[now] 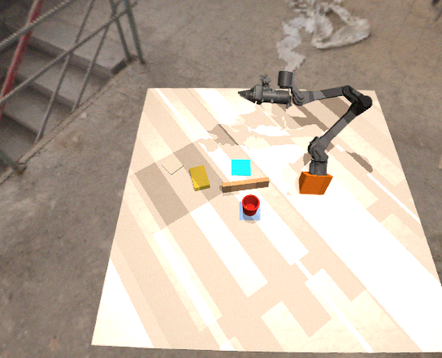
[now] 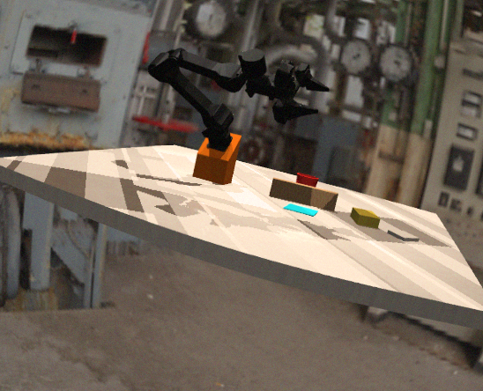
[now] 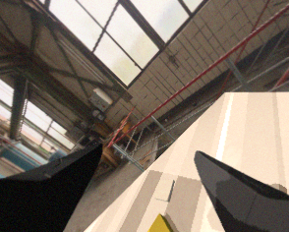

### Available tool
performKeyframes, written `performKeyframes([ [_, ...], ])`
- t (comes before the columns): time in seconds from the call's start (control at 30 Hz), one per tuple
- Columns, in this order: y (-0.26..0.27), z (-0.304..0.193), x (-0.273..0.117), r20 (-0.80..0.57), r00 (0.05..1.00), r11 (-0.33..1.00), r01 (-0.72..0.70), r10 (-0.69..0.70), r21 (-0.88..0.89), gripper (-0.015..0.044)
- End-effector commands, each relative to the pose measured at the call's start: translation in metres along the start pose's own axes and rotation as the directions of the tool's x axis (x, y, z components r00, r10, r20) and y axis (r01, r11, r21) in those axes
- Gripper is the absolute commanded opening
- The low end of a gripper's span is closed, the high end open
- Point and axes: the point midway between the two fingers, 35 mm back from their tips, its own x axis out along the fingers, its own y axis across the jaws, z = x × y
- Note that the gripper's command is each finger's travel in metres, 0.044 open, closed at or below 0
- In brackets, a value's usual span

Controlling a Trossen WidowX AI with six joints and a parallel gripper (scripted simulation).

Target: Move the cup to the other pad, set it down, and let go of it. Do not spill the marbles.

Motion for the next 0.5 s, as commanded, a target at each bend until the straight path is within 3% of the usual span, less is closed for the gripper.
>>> performKeyframes([
  [0.0, 0.001, -0.003, 0.002, -0.012, 1.000, 1.000, -0.001, 0.001, 0.010, 0.0374],
  [0.13, 0.021, -0.061, 0.028, -0.249, 0.968, 0.982, 0.029, 0.019, 0.188, 0.0269],
  [0.27, 0.046, -0.129, 0.040, -0.494, 0.869, 0.939, 0.151, 0.023, 0.309, 0.0164],
  [0.47, 0.076, -0.226, 0.029, -0.786, 0.614, 0.856, 0.441, -0.069, 0.269, 0.0148],
])
